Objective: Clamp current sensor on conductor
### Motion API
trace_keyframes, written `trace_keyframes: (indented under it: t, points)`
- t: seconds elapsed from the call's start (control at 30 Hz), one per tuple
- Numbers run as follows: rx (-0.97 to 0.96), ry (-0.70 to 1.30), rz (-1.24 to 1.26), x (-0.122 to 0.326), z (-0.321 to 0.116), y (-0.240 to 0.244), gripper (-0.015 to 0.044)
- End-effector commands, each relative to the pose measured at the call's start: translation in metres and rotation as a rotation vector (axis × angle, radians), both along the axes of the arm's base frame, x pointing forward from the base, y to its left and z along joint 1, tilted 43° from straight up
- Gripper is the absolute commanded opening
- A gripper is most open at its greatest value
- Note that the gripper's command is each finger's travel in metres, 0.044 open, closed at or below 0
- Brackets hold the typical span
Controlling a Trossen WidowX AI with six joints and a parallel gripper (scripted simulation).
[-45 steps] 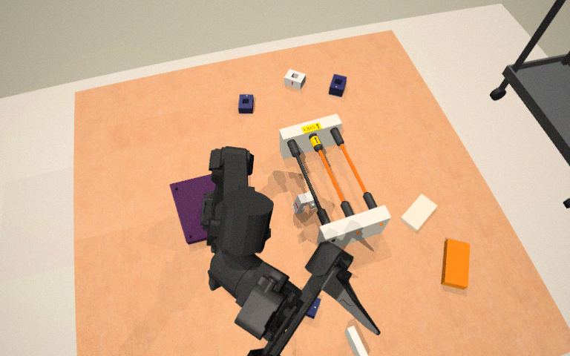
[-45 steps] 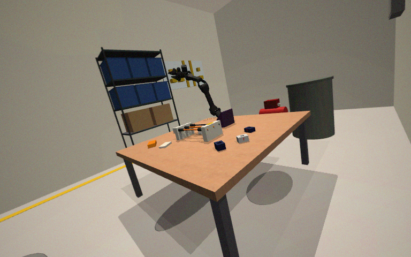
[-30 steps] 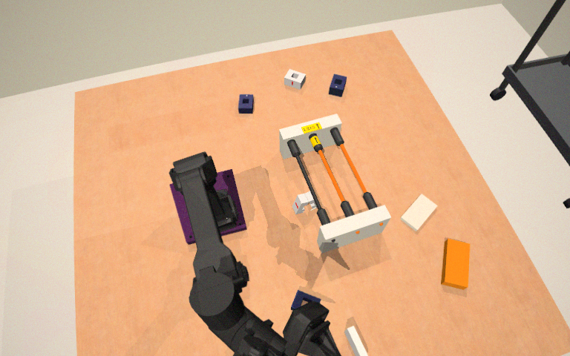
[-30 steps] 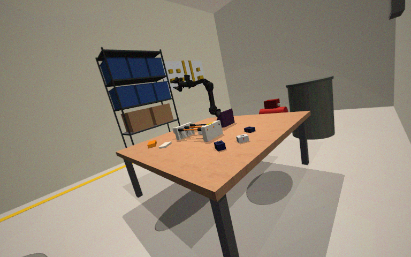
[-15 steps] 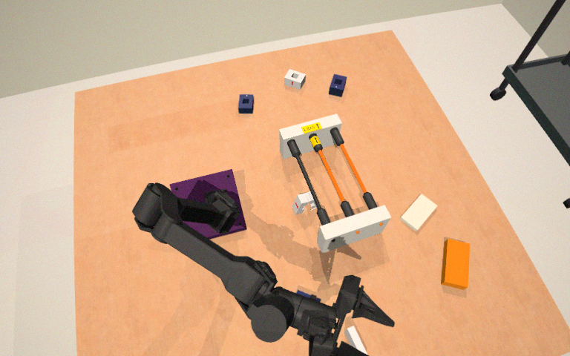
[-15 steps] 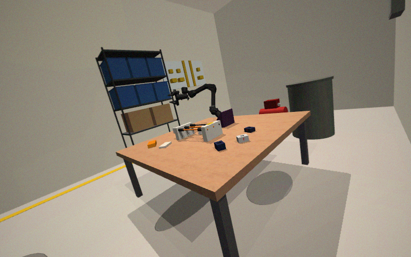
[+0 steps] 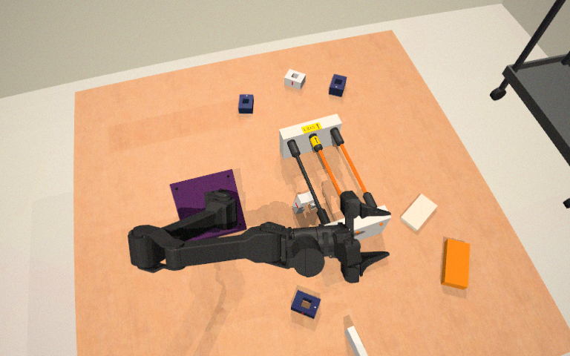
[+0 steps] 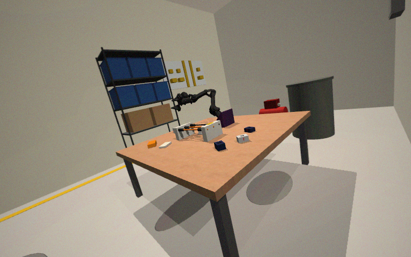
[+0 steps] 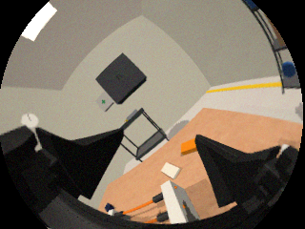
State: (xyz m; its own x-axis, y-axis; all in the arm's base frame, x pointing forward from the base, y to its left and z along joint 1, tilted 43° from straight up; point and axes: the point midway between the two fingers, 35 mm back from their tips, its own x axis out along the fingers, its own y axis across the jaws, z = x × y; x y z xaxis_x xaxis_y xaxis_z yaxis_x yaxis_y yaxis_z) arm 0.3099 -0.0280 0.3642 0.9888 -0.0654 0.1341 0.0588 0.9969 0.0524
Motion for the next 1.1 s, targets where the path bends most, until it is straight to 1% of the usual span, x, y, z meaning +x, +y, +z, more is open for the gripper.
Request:
trace_keyframes:
  t: [0.0,0.1,0.17,0.37,0.53,0.67,0.83,1.0,1.07]
  points:
    - [-0.047,0.082,0.058,0.006,-0.039,0.026,0.044]
    - [-0.05,0.086,0.061,0.006,-0.041,0.028,0.044]
    - [-0.04,0.13,0.072,0.013,-0.05,0.033,0.044]
    - [-0.028,0.509,0.143,0.051,-0.129,0.091,0.044]
    - [-0.126,0.812,0.157,0.056,-0.198,0.142,0.044]
    - [-0.275,1.023,0.143,0.043,-0.25,0.177,0.044]
    - [-0.534,1.227,0.102,0.015,-0.306,0.212,0.044]
    - [-0.862,1.35,0.043,-0.021,-0.351,0.237,0.044]
    - [-0.954,1.366,0.025,-0.031,-0.361,0.242,0.044]
